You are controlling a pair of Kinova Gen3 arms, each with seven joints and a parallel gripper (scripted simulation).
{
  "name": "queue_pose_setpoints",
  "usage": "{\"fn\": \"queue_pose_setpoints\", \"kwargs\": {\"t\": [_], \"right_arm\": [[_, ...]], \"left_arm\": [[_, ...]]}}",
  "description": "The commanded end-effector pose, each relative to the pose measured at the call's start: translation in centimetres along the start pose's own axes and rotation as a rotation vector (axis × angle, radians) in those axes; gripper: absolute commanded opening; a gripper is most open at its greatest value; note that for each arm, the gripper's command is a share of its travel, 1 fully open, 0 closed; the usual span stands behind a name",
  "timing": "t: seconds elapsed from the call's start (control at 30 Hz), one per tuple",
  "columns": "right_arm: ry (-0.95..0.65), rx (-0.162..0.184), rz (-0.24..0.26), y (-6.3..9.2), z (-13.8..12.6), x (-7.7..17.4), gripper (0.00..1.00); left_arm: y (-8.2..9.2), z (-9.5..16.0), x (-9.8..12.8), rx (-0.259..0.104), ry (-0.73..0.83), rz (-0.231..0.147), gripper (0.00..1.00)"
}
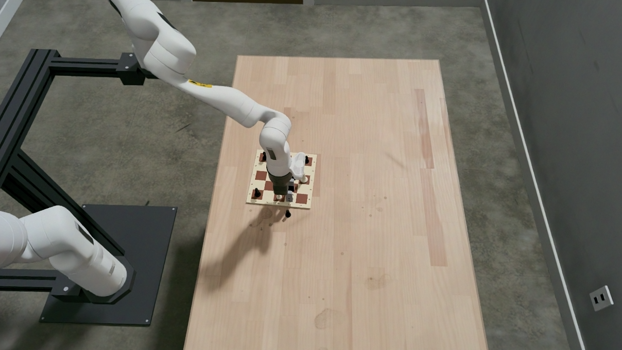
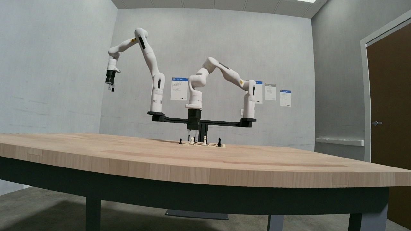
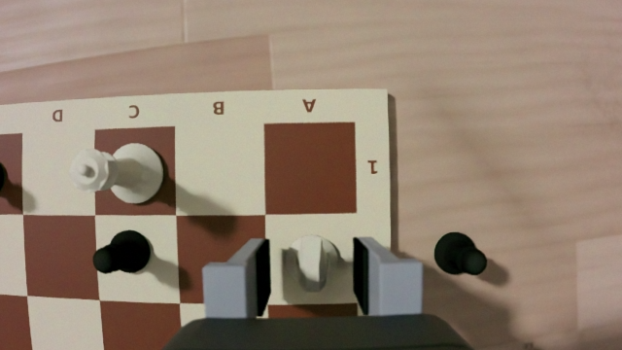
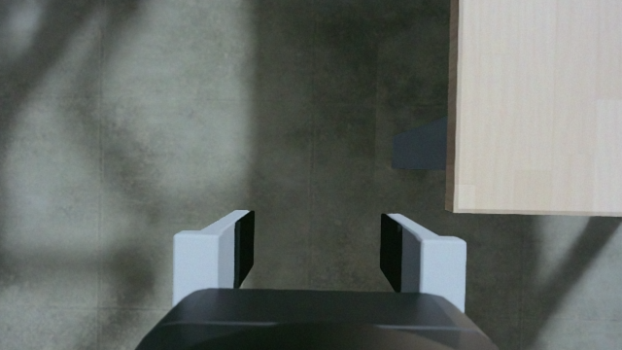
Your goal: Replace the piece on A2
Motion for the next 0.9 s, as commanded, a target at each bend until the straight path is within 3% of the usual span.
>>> {"fn": "queue_pose_setpoints", "kwargs": {"t": [0.0, 0.43, 0.67, 0.87], "right_arm": [[0.0, -0.001, -0.002, 0.1, 0.0, 0.0, 1.0], [0.0, -0.001, -0.002, 0.1, 0.0, 0.0, 1.0], [0.0, -0.001, -0.002, 0.1, 0.0, 0.0, 1.0], [0.0, -0.001, -0.002, 0.1, 0.0, 0.0, 1.0]], "left_arm": [[0.1, 0.0, 0.1, -0.001, 0.0, 0.002, 0.73], [0.4, 0.0, 0.1, -0.001, 0.0, 0.002, 0.73], [1.9, 0.0, 0.1, -0.001, 0.0, 0.002, 0.73], [5.1, 0.0, 0.1, -0.001, 0.0, 0.002, 0.73]]}}
Point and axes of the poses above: on each arm, the point where the finger pads meet when closed, its own y axis back along the fingers, its own z axis across the jaws, x = y × z, the point moved 1 cm from there along y, back along the fingers, and after that the axes turned 14 degrees about -y, right-handed, at the moved point
